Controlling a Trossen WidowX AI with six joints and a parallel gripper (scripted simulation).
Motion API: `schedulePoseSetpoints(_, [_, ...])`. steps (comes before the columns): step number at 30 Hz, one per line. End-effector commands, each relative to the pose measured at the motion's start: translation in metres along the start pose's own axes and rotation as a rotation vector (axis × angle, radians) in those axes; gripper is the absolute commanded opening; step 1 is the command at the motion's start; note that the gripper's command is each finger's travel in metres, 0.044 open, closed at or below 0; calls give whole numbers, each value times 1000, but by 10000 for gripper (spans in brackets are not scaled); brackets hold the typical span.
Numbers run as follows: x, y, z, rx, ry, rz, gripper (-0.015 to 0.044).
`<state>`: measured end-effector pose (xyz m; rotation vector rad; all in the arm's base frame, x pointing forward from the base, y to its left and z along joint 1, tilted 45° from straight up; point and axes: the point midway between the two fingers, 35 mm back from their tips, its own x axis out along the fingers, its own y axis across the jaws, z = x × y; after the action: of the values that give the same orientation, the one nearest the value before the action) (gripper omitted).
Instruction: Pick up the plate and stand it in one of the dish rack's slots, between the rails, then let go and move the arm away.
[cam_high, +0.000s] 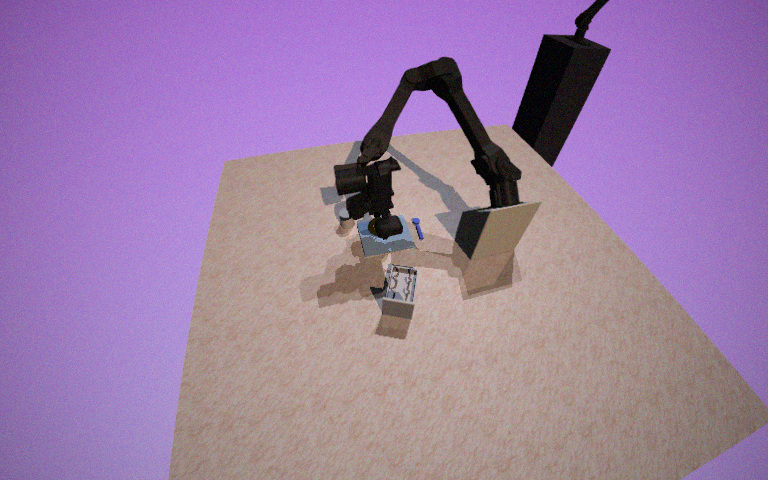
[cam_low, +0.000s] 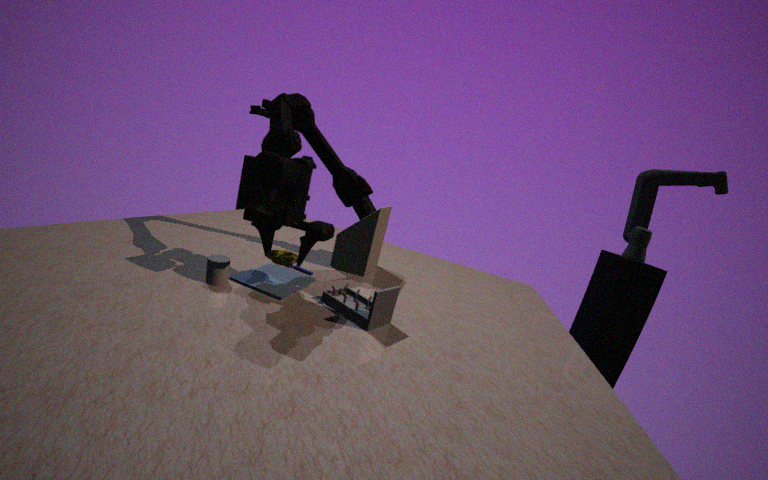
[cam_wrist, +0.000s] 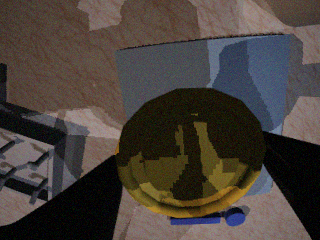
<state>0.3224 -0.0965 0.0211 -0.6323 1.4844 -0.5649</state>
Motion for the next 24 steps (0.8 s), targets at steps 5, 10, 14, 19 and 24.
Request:
schedulePoseSetpoints(5, [-49, 3, 5, 9, -11, 8, 0])
schedulePoseSetpoints(10, [-76, 5, 5, 9, -9, 4, 0])
schedulePoseSetpoints(14, [-98, 6, 4, 9, -7, -2, 0])
schedulePoseSetpoints(19, [-120, 6, 2, 10, -6, -11, 0])
schedulePoseSetpoints(24, [-123, 7, 2, -13, -6, -11, 0])
